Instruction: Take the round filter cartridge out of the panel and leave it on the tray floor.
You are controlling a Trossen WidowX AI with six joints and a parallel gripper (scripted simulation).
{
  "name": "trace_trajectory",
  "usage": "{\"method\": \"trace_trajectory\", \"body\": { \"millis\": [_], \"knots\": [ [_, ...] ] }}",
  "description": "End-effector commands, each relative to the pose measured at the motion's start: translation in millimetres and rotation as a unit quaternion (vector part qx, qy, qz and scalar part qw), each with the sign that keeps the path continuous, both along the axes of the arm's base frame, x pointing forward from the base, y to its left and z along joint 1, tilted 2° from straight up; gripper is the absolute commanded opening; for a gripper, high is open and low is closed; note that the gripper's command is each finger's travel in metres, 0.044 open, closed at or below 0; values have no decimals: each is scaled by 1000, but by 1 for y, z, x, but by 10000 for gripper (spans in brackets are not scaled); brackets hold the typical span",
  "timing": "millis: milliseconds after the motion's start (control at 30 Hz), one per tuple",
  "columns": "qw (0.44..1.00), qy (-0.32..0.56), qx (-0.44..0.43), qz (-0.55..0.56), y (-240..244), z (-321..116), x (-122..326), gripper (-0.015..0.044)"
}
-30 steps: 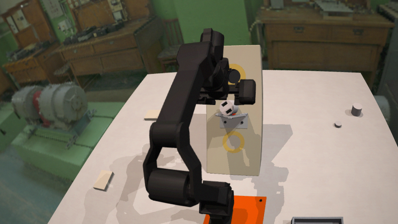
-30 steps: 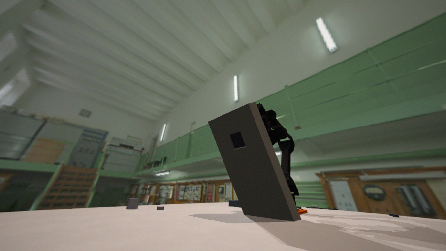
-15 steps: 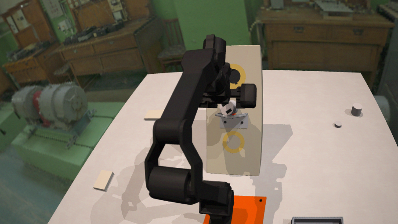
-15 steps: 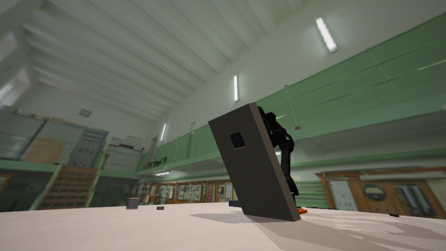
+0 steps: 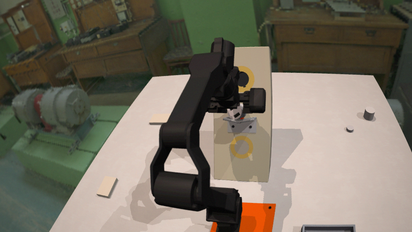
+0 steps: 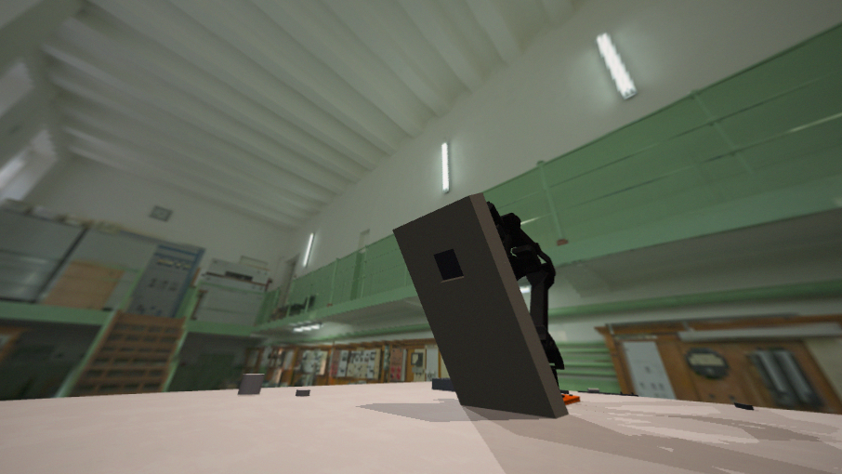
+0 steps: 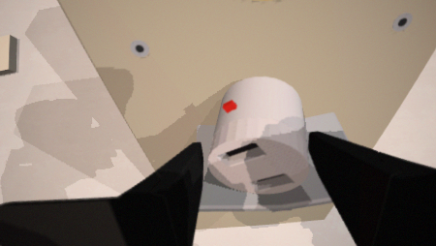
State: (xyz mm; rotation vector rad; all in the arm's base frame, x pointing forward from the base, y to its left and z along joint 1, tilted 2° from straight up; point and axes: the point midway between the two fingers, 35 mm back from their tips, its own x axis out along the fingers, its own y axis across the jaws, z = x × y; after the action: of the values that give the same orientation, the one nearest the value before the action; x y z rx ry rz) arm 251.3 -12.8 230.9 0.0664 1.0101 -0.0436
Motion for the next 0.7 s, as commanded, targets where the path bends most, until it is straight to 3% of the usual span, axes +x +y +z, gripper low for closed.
{"method": "trace_trajectory", "body": {
  "millis": [0,167,433,667],
  "knots": [
    [1000,0,0,0,0,0,0,231],
    [1000,0,0,0,0,0,0,198],
    [1000,0,0,0,-1,10,6,0],
    [1000,-1,-1,0,-2,23,13,0]
  ]
}}
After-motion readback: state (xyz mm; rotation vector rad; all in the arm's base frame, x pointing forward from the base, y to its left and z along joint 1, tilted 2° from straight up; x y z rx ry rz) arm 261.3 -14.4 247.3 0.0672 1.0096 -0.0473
